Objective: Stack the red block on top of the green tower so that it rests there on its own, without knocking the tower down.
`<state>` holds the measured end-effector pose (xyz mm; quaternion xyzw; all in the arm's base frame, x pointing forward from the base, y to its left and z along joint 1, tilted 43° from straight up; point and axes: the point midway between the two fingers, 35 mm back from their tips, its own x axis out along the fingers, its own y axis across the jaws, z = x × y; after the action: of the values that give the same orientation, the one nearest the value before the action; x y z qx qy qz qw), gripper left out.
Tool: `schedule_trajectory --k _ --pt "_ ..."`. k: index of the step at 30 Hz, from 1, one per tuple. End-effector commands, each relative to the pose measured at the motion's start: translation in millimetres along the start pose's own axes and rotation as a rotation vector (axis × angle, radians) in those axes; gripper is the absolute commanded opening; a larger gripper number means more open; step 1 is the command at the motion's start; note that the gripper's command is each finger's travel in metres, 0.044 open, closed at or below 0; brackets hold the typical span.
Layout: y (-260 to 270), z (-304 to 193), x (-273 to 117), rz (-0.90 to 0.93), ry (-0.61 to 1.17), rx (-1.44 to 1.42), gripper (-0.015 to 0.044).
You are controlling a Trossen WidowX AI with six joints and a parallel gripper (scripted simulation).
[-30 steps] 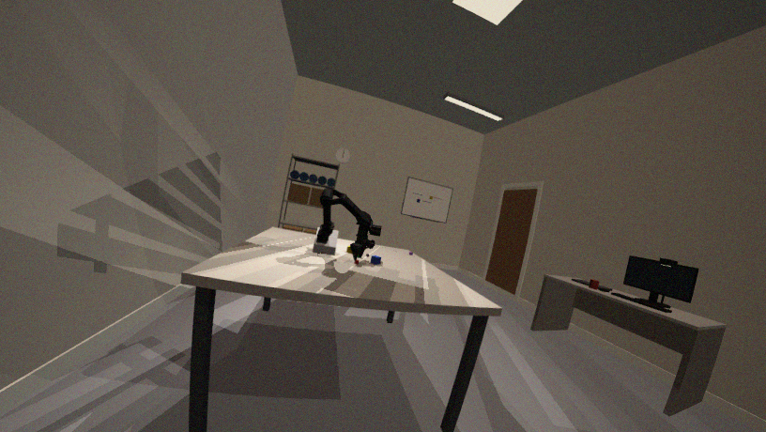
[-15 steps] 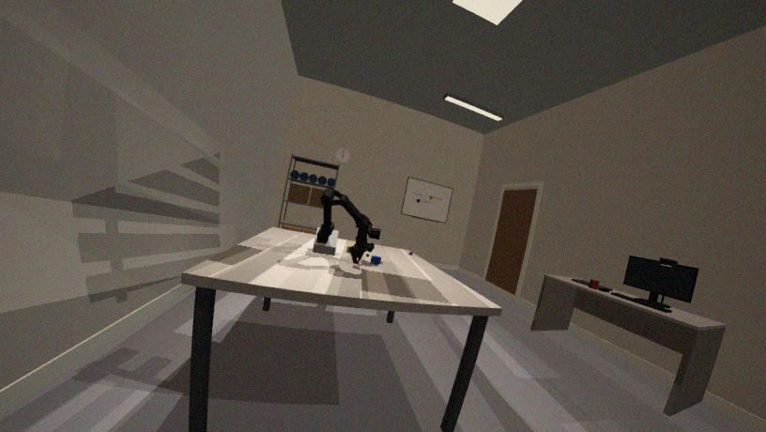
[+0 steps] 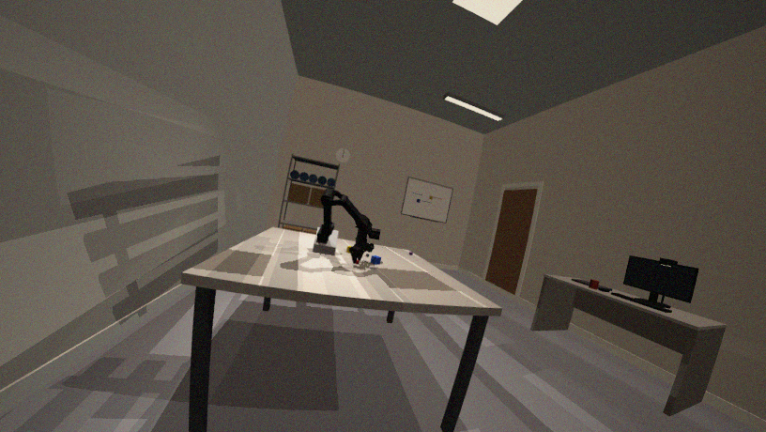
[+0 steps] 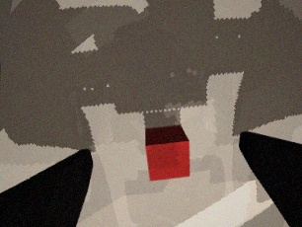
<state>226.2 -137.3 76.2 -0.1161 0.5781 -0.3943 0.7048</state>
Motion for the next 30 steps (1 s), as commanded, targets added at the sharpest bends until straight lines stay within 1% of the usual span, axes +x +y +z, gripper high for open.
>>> schedule_trajectory --k 1,12,19,24,30 --pt "1 0 0 0.0 0.001 0.002 0.0335" --pt "1 0 0 0.0 0.001 0.002 0.0046" --pt "1 0 0 0.0 0.001 0.002 0.0" --pt "1 0 -11 0.002 0.002 0.0 0.0" --pt "1 0 -38 0.005 0.003 -0.002 0.0"
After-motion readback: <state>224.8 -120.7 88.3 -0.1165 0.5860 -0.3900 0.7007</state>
